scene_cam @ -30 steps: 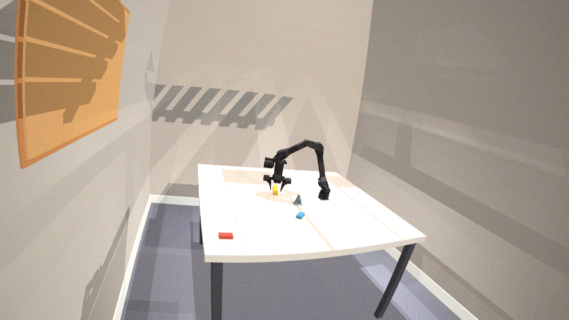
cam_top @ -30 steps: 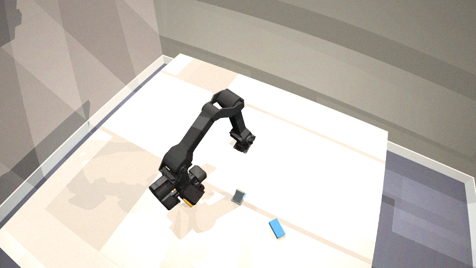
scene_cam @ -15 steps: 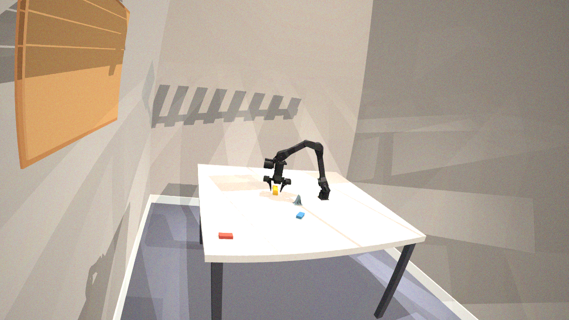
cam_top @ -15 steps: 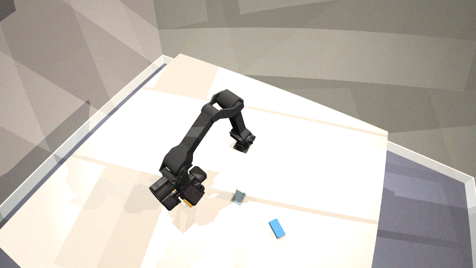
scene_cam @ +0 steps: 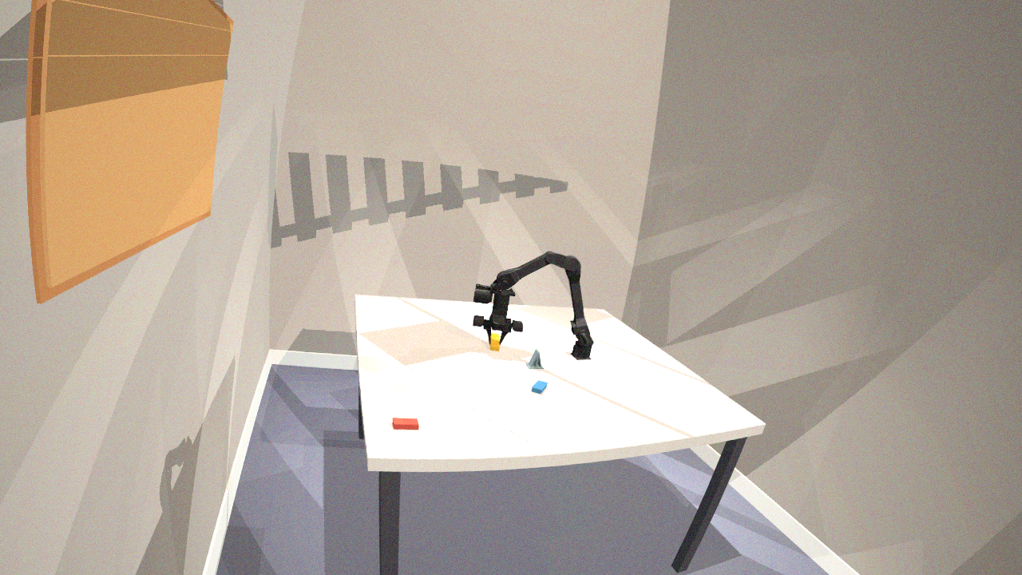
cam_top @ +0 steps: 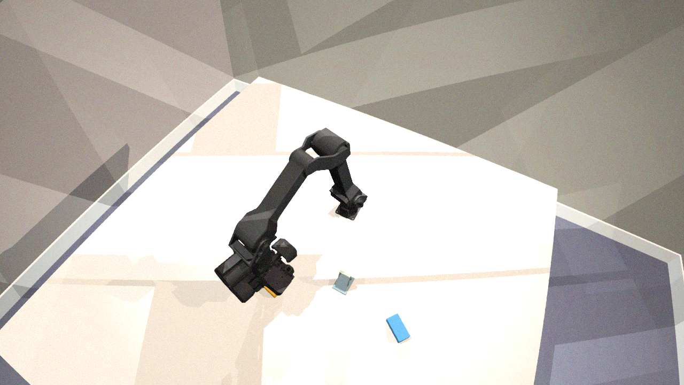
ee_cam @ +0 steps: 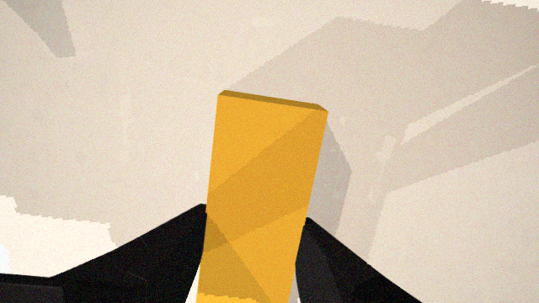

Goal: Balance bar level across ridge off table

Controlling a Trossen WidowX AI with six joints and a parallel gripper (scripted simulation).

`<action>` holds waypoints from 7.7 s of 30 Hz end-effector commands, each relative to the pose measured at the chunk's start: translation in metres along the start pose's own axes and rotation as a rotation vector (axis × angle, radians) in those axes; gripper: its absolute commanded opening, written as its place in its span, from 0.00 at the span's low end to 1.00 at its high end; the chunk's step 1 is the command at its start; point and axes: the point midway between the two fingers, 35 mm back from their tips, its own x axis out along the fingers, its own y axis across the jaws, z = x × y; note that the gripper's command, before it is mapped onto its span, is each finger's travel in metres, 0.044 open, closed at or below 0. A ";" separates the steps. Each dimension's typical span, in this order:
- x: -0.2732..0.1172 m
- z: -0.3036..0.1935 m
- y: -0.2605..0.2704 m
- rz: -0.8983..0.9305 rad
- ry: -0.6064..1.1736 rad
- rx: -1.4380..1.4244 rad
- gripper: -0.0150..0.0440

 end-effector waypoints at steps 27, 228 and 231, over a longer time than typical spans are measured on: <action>-0.072 0.000 -0.006 -0.003 0.002 -0.004 0.25; -0.065 0.158 0.115 0.015 -0.006 1.338 0.25; -0.065 0.158 0.115 0.015 -0.006 1.338 0.25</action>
